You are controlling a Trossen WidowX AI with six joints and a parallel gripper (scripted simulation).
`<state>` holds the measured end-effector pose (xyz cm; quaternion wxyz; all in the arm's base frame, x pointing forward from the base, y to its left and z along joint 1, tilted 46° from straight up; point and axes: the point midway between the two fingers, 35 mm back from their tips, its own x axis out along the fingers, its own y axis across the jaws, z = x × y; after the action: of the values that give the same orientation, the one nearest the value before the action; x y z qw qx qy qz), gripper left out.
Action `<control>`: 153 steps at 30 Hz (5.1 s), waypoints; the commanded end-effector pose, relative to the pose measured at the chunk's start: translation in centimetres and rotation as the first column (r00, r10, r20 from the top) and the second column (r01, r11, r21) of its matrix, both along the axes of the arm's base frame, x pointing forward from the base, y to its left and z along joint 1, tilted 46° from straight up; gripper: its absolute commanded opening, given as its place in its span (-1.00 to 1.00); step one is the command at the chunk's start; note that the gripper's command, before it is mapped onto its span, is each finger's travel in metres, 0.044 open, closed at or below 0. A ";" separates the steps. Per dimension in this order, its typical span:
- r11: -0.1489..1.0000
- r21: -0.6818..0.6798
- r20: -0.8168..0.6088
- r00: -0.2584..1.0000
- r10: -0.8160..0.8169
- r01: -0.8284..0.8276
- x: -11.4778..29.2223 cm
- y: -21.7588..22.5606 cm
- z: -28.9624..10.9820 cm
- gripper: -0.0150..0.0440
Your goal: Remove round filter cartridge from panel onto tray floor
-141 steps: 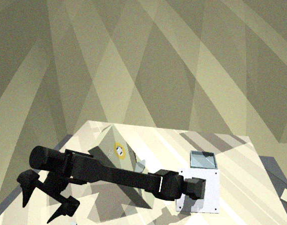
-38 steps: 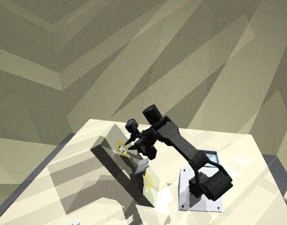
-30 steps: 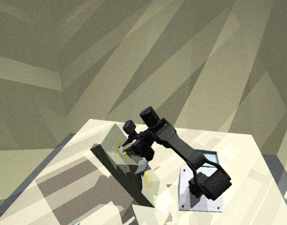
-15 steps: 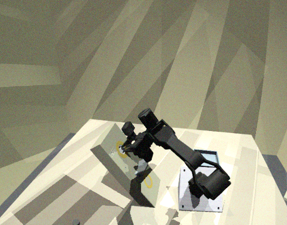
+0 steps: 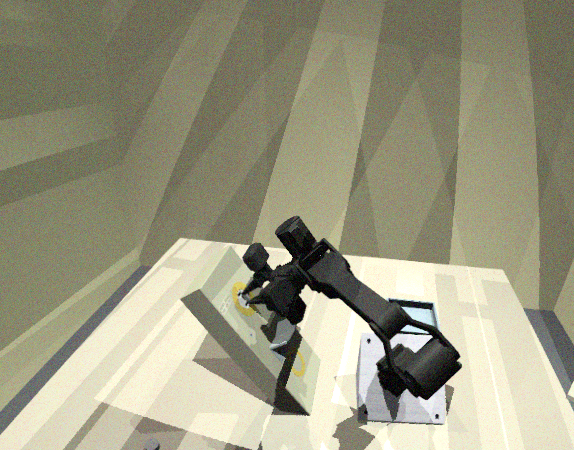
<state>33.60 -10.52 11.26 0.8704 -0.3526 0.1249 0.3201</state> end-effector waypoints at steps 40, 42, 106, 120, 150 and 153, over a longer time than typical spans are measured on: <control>1.000 -0.002 -0.001 1.000 -0.004 0.004 1.4 0.8 -0.8 -0.13; 1.000 -0.002 -0.001 1.000 -0.004 0.004 1.4 0.8 -0.8 -0.13; 0.229 0.558 -0.803 0.588 -0.094 0.798 1.5 0.9 -0.9 -0.49; 0.048 0.489 -0.872 0.490 -0.001 0.871 1.3 0.7 -0.8 -0.49; 0.079 0.501 -0.863 0.504 -0.019 0.862 -6.1 -1.0 0.5 -0.49; 0.079 0.501 -0.863 0.504 -0.019 0.862 -6.6 -0.4 -0.1 -0.49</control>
<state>27.39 -11.36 11.46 0.8258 0.4442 0.3317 0.1029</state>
